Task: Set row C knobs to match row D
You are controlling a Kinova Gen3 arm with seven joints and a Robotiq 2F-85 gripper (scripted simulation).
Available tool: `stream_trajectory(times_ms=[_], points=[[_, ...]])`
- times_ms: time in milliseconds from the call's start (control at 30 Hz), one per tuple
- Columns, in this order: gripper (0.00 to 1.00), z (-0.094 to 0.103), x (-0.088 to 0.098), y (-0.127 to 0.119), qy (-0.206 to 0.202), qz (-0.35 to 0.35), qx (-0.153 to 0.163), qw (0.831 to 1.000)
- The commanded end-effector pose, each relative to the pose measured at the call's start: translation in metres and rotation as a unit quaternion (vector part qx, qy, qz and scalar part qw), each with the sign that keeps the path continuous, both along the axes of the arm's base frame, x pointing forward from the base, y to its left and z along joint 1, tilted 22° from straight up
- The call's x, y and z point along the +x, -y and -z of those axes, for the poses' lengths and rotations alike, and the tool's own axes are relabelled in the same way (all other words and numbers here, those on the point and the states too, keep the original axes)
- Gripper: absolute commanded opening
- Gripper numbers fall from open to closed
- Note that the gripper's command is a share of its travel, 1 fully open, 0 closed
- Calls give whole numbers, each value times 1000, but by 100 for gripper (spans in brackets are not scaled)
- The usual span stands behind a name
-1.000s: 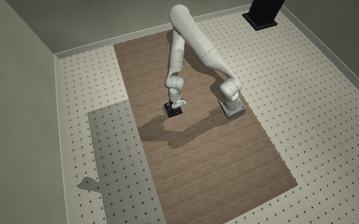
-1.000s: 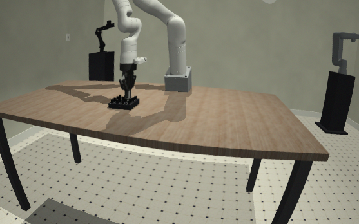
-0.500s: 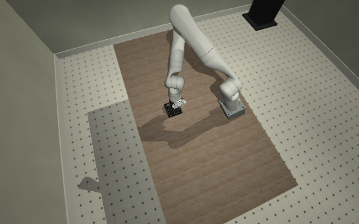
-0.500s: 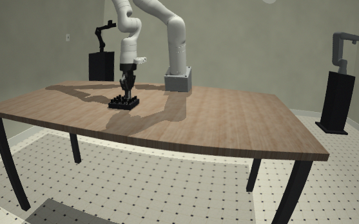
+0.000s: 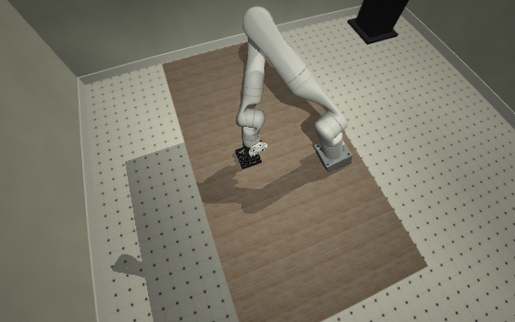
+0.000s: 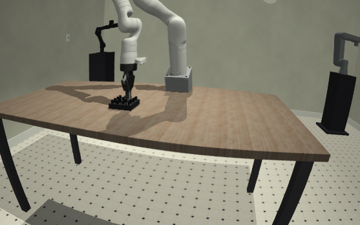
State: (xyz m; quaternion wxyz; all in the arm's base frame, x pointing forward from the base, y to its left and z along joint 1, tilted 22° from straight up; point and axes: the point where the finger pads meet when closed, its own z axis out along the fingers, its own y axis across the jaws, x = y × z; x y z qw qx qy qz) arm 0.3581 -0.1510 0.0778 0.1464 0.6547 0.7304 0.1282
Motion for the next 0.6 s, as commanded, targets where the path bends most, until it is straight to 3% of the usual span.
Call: stream_trajectory(times_ms=[0, 567], points=[[8, 1, -1, 2, -2, -15, -9, 1000], [8, 1, -1, 2, -3, -104, -45, 994]])
